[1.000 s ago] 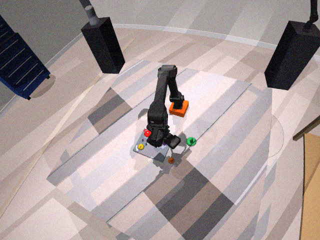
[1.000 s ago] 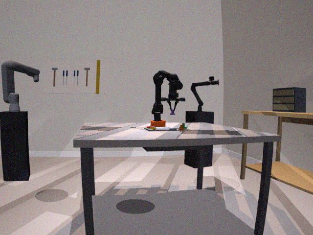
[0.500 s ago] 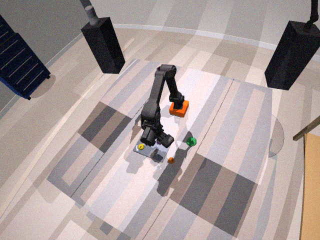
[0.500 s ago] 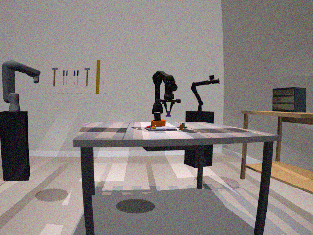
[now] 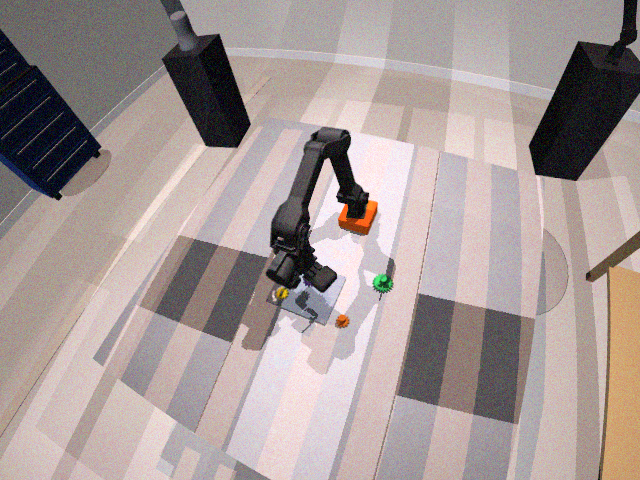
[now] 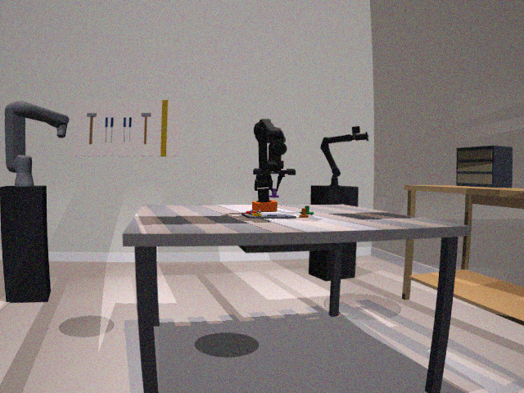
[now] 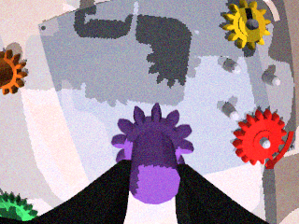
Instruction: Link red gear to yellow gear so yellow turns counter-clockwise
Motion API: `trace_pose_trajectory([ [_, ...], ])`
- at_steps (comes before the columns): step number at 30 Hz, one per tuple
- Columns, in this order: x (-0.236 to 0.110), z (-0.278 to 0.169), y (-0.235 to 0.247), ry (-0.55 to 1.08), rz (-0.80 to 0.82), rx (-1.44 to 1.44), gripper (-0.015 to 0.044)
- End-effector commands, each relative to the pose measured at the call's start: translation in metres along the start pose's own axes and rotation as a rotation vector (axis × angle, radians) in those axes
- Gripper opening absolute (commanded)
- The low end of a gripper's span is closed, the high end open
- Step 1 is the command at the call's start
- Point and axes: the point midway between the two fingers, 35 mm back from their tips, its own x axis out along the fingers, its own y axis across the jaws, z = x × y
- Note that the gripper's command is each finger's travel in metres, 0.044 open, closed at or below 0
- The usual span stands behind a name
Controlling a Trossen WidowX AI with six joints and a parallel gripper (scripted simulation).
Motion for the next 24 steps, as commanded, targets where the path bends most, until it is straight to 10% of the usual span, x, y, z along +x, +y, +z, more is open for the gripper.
trace_pose_trajectory([
  [1,0.005,0.0,-0.009,0.004,0.001,-0.006,0.0],
  [24,0.025,0.001,-0.061,0.002,-0.007,-0.006,0.0],
])
